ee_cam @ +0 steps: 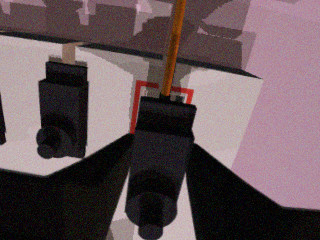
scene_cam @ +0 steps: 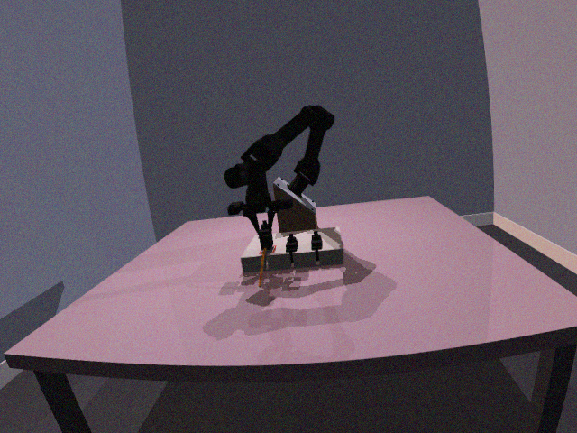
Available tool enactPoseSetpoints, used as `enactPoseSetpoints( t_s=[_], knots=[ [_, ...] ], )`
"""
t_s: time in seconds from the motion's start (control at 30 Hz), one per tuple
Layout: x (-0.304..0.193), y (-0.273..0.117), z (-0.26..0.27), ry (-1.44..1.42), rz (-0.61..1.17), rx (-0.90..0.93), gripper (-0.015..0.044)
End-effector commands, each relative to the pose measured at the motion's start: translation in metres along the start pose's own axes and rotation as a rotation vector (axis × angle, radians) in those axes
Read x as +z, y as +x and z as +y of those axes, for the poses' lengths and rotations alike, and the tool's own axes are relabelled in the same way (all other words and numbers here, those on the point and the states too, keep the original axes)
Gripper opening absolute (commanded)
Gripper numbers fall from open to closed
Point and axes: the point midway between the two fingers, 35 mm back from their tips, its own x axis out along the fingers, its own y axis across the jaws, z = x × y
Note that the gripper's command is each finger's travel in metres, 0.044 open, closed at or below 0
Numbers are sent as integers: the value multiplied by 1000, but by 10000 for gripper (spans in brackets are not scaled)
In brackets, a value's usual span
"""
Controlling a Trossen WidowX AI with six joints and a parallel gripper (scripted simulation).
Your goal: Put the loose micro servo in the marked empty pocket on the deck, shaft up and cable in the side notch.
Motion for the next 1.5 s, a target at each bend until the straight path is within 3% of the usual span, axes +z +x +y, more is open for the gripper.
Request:
enactPoseSetpoints(
  t_s=[0.0, 1.47],
  knots=[
    [0, 0, 0, 4, -4, 4, 0],
    [0, 43, 0, 4, -4, 5, 0]
  ],
)
